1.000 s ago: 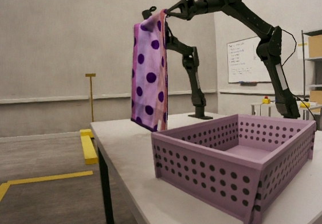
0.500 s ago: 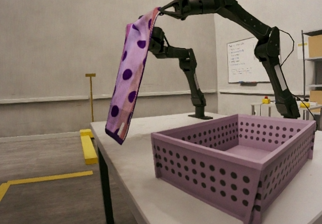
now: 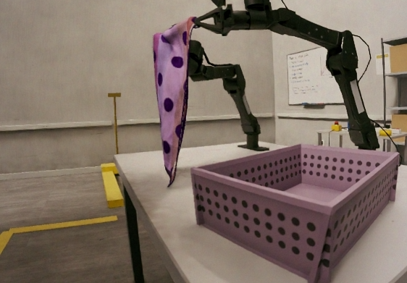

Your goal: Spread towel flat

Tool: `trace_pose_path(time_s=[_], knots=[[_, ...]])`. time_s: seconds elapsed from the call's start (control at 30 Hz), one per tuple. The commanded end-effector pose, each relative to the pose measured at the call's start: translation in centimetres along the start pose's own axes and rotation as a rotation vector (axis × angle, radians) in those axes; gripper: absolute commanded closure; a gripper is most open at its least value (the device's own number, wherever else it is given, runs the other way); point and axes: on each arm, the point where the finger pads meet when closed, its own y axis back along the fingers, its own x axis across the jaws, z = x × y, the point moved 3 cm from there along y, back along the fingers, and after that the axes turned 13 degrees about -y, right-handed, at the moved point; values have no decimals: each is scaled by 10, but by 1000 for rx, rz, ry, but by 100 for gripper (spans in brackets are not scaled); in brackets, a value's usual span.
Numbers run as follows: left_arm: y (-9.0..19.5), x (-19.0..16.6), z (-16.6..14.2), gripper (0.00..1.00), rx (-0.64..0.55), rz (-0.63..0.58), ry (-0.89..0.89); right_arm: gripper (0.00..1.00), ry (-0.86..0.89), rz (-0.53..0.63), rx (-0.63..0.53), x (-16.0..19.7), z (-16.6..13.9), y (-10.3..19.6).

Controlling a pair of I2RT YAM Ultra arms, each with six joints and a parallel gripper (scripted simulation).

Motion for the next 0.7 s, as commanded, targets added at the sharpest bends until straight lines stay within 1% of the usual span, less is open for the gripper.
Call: trace_pose_path(time_s=[0.0, 0.03, 0.07, 0.1, 0.13, 0.17, 0.2, 0.23, 0.3, 0.33, 0.43, 0.47, 0.5, 0.67], knots=[[18, 18, 45, 100, -138, 60, 6, 100, 1, 0, -166, 5, 77, 2], [10, 16, 35, 100, -119, 55, 6, 100, 1, 0, -166, 5, 77, 2], [5, 15, 31, 100, -109, 53, 6, 100, 0, -7, -139, 1, 58, -2], [5, 15, 30, 100, -108, 53, 6, 100, 0, -9, -128, -1, 52, -4], [4, 12, 19, 100, -56, 41, 6, 100, 0, -11, -119, 3, 67, 3], [4, 12, 20, 100, -57, 41, 6, 100, 0, -11, -119, 3, 67, 3], [12, 14, 29, 100, -75, 45, 6, 100, 0, -11, -119, 3, 67, 3], [4, 11, 14, 100, -27, 34, 7, 100, 0, -17, -94, 2, 61, 5], [10, 13, 21, 100, -41, 37, 7, 100, 0, -17, -94, 2, 61, 5], [11, 9, 6, 100, -13, 31, 7, 100, -1, -33, -25, -4, 36, 9], [11, 9, 7, 100, -16, 32, 7, 100, -1, -33, -25, -4, 36, 9], [11, 9, 7, 100, -18, 32, 7, 100, 0, -30, -40, -3, 43, 8], [11, 9, 5, 100, -39, 37, 7, 100, -1, -40, 1, -5, 30, 12], [10, 7, -1, 100, -39, 37, 7, 100, -1, -45, 22, -7, 25, 14]])
